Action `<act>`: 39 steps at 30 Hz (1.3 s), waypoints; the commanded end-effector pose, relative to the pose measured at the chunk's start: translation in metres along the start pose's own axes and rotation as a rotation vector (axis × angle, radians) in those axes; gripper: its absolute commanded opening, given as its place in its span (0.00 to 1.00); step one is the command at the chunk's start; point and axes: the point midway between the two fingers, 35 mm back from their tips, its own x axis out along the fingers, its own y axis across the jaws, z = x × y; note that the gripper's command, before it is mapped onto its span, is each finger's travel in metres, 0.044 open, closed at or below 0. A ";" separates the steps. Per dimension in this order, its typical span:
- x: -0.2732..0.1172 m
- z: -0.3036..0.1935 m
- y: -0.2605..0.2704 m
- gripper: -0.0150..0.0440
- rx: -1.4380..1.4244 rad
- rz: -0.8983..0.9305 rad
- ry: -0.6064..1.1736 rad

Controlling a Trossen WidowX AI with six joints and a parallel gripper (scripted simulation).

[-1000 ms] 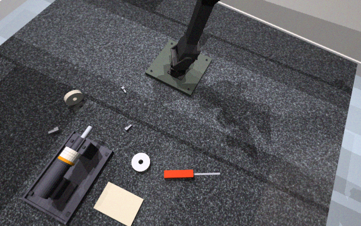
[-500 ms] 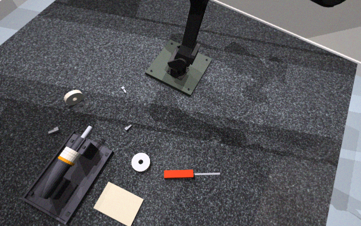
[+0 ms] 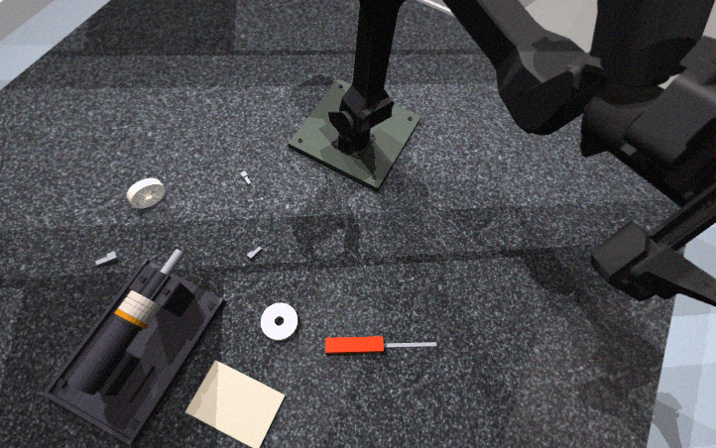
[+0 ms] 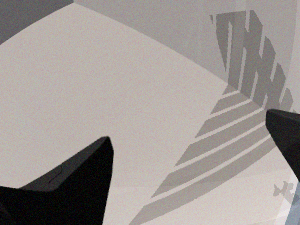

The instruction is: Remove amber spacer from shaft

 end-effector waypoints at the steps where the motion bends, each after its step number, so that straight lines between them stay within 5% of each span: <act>1: 0.003 0.022 -0.059 1.00 0.082 -0.081 0.005; 8: -0.014 0.069 -0.176 1.00 0.292 -0.279 -0.025; 16: -0.078 0.130 -0.294 1.00 0.612 -0.519 -0.160; 29: -0.257 0.198 -0.420 1.00 1.342 -0.765 -0.686; 39: -0.398 0.200 -0.446 1.00 1.913 -0.665 -1.232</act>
